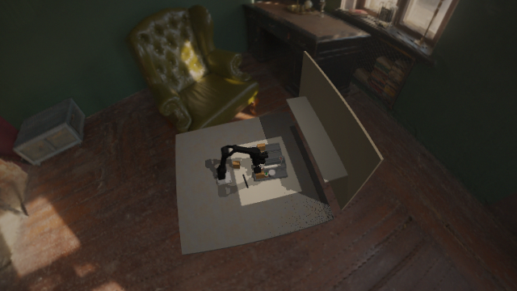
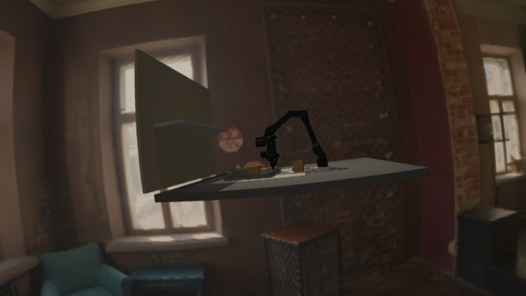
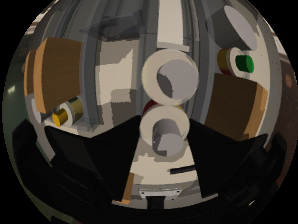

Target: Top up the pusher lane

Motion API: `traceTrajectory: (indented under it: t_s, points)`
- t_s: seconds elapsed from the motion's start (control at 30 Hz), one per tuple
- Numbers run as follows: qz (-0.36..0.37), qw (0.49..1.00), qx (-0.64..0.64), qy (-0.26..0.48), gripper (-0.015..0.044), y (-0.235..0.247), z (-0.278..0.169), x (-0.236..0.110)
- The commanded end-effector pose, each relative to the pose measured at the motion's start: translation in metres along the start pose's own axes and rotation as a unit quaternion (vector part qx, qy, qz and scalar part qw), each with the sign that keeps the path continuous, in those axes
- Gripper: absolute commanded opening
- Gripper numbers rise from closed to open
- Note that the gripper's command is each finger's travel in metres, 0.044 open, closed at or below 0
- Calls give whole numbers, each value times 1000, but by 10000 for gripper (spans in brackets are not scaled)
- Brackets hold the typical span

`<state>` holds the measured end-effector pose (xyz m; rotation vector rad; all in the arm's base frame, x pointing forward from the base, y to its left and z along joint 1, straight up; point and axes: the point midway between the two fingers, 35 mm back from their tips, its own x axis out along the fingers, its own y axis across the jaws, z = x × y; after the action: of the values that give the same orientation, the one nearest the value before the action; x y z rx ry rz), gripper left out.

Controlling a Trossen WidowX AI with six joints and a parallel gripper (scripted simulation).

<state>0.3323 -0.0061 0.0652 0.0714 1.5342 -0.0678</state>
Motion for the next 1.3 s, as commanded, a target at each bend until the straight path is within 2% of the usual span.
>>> traceTrajectory:
  t_s: [0.0, 0.3, 0.6, 0.8, 1.27]
  points:
    - [-1, 1000, -2, 0, 79, 0, 0, 0]
    - [-1, 1000, -2, 0, 308, 0, 0, 0]
    - [-1, 1000, -2, 0, 308, 0, 0, -19]
    - [-1, 1000, -2, 0, 308, 0, -2, -20]
    - [-1, 1000, -2, 3, 308, 1, -48, -23]
